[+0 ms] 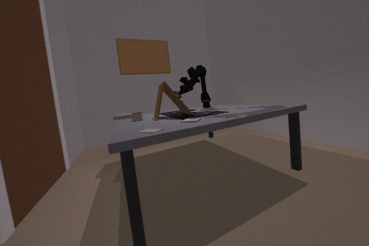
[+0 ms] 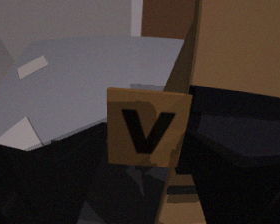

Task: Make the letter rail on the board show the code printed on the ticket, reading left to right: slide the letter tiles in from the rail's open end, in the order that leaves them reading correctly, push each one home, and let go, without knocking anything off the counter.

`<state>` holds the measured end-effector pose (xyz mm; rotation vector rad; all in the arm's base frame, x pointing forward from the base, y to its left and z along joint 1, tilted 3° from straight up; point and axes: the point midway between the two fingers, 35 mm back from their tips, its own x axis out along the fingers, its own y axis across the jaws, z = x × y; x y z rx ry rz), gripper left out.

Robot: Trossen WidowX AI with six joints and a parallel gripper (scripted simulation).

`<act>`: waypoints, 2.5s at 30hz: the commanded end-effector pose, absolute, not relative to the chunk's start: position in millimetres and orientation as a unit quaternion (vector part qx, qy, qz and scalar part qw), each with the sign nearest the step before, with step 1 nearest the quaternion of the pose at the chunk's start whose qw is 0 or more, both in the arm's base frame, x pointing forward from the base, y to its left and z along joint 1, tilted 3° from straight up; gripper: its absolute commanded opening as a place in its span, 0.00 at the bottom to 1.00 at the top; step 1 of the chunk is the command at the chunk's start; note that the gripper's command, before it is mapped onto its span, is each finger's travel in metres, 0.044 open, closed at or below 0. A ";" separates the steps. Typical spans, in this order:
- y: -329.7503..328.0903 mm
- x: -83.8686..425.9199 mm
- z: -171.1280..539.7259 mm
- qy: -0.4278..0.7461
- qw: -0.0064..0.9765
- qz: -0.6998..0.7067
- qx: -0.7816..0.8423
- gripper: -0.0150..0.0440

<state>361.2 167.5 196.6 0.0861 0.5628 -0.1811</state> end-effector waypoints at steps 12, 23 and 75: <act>159.9 358.9 194.8 0.279 0.956 -0.087 0.040 0.25; 154.5 357.9 194.7 0.279 0.956 -0.087 0.040 0.25; 129.0 353.3 194.4 0.279 0.956 -0.087 0.039 0.25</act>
